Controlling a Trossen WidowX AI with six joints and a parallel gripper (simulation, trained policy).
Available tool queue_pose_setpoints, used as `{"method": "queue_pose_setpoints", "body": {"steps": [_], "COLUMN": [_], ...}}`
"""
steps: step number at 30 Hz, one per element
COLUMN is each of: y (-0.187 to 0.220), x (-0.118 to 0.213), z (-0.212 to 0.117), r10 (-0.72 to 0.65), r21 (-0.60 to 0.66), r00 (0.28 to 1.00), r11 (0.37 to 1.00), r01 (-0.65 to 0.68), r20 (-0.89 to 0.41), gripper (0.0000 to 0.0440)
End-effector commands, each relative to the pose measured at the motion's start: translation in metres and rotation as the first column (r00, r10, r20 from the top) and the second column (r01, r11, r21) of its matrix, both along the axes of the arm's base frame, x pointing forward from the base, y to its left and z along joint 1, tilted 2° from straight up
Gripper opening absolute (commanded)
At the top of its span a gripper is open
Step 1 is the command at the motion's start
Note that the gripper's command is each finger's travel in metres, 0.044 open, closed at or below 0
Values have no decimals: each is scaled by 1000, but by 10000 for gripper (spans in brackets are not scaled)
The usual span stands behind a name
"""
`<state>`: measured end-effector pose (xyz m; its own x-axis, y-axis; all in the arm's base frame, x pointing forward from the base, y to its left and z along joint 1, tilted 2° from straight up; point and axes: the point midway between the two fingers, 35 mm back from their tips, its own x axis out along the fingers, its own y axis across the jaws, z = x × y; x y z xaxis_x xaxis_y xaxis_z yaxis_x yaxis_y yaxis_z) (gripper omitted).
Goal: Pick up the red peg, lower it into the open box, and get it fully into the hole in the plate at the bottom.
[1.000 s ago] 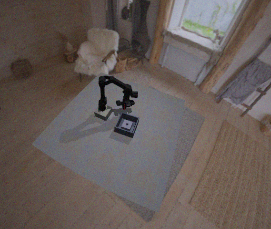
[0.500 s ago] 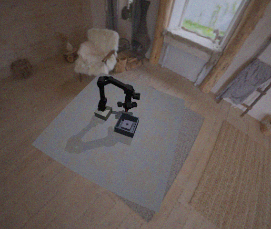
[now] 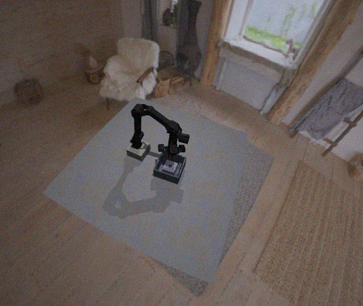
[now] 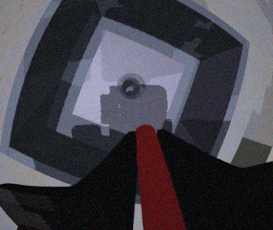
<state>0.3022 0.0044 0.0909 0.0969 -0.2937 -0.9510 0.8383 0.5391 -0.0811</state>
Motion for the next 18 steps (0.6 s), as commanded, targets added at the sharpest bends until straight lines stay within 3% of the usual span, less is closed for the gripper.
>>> {"method": "queue_pose_setpoints", "body": {"steps": [1,14,18], "y": [-8,-32,-33], "x": [8,22,21], "z": [-4,-36,-48], "r10": [10,96,130], "r21": [13,77,103], "r00": [1000,995,990], "r11": [1000,993,987], "r01": [-10,-93,-124], "r20": [1,-39,-61], "gripper": [0,0,47]}}
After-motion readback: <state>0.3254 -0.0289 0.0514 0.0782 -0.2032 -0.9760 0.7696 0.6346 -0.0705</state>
